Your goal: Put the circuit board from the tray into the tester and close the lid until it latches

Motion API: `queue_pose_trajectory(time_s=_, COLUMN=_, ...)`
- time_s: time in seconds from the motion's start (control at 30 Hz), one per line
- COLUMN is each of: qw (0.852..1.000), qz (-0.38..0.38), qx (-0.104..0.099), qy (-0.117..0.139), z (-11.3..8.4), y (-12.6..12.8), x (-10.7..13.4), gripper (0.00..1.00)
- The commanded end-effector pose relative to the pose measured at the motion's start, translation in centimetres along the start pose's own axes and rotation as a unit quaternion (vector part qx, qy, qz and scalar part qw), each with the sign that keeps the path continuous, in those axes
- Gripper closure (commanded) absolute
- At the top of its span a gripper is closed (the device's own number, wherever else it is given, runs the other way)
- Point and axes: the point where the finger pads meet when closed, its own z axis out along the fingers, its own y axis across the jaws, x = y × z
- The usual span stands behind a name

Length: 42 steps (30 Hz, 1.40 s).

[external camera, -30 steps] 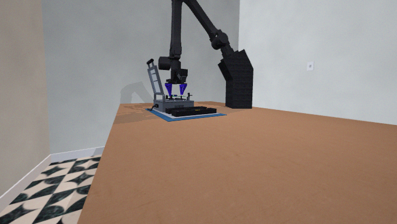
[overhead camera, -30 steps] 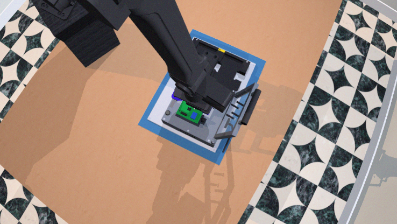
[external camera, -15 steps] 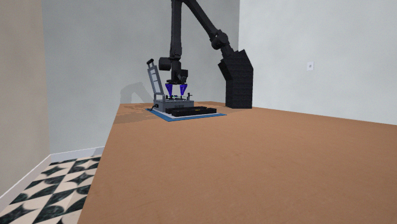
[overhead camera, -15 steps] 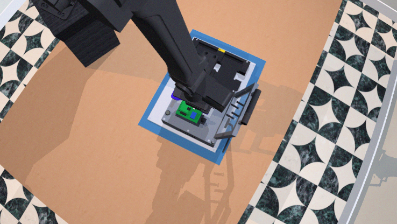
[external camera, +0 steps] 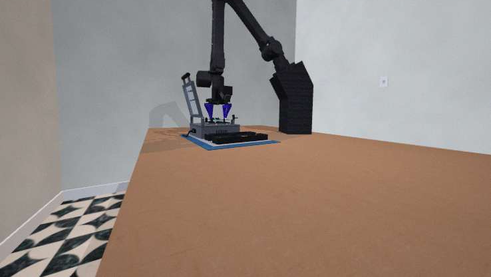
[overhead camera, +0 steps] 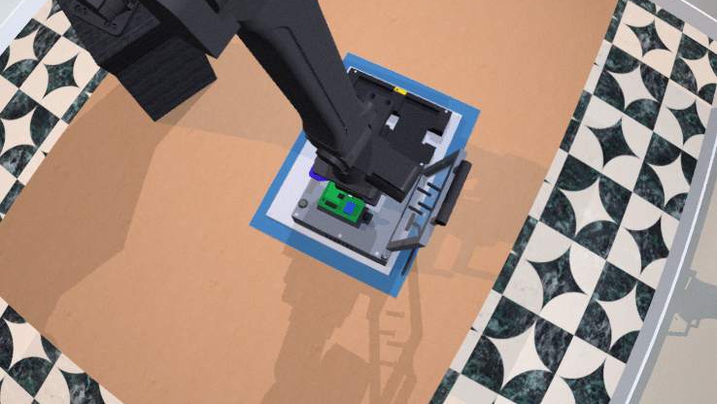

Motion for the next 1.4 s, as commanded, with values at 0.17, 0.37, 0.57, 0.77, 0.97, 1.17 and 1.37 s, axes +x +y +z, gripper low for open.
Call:
queue_pose_trajectory(time_s=0.17, qw=1.0, qz=0.009, qx=0.015, qy=0.004, z=-0.04, y=-1.27, x=0.78, gripper=0.28)
queue_pose_trajectory(time_s=0.37, qw=1.0, qz=0.009, qx=0.015, qy=0.004, z=-0.03, y=-1.27, x=0.78, gripper=0.28)
queue_pose_trajectory(time_s=0.57, qw=1.0, qz=0.009, qx=0.015, qy=0.004, z=-0.01, y=-1.26, x=0.78, gripper=0.28)
queue_pose_trajectory(time_s=0.77, qw=1.0, qz=0.009, qx=0.013, qy=0.004, z=0.17, y=-1.13, x=0.74, gripper=0.28)
queue_pose_trajectory(time_s=0.97, qw=1.0, qz=0.009, qx=0.012, qy=0.004, z=0.23, y=-1.06, x=0.72, gripper=0.28)
queue_pose_trajectory(time_s=1.17, qw=1.0, qz=0.008, qx=0.011, qy=0.004, z=0.27, y=-1.01, x=0.71, gripper=0.28)
queue_pose_trajectory(time_s=1.37, qw=1.0, qz=0.008, qx=0.01, qy=0.003, z=0.38, y=-0.95, x=0.69, gripper=0.28)
